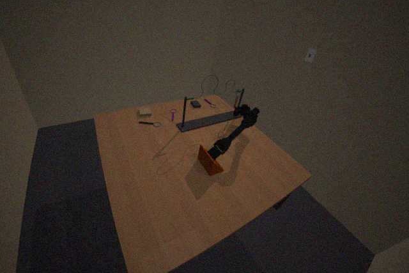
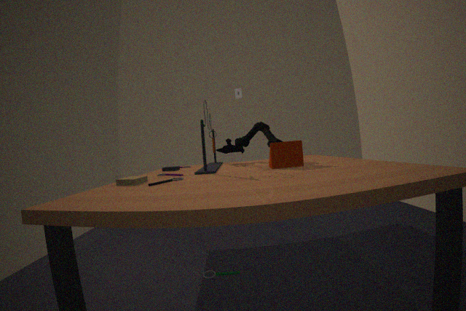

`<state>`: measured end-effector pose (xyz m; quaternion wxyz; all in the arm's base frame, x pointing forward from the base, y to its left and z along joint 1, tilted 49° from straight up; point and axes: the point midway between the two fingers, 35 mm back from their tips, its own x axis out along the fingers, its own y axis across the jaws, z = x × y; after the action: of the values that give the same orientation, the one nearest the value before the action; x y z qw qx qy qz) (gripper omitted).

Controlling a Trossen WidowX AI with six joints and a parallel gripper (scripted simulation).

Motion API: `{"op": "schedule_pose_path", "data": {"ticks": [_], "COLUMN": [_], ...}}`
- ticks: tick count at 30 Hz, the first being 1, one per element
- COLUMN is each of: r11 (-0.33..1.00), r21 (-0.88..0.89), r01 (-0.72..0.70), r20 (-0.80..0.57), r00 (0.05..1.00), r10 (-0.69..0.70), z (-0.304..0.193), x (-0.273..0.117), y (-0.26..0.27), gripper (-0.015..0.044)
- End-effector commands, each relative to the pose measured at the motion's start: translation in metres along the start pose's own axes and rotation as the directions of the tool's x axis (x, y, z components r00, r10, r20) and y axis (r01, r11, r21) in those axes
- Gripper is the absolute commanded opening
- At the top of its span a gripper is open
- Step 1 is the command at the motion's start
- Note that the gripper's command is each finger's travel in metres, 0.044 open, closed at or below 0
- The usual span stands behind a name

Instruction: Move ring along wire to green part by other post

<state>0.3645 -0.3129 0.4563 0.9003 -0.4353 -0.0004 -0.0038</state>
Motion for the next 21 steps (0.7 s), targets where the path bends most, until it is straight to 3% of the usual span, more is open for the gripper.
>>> {"op": "schedule_pose_path", "data": {"ticks": [1, 21], "r11": [1.0, 1.0], "r21": [0.0, 0.002], "r01": [0.005, 0.007], "r20": [0.0, 0.002], "r00": [1.0, 1.0], "r10": [-0.005, -0.007], "z": [0.002, 0.002], "x": [0.007, 0.039], "y": [-0.002, -0.001], "gripper": [0.016, 0.016]}}
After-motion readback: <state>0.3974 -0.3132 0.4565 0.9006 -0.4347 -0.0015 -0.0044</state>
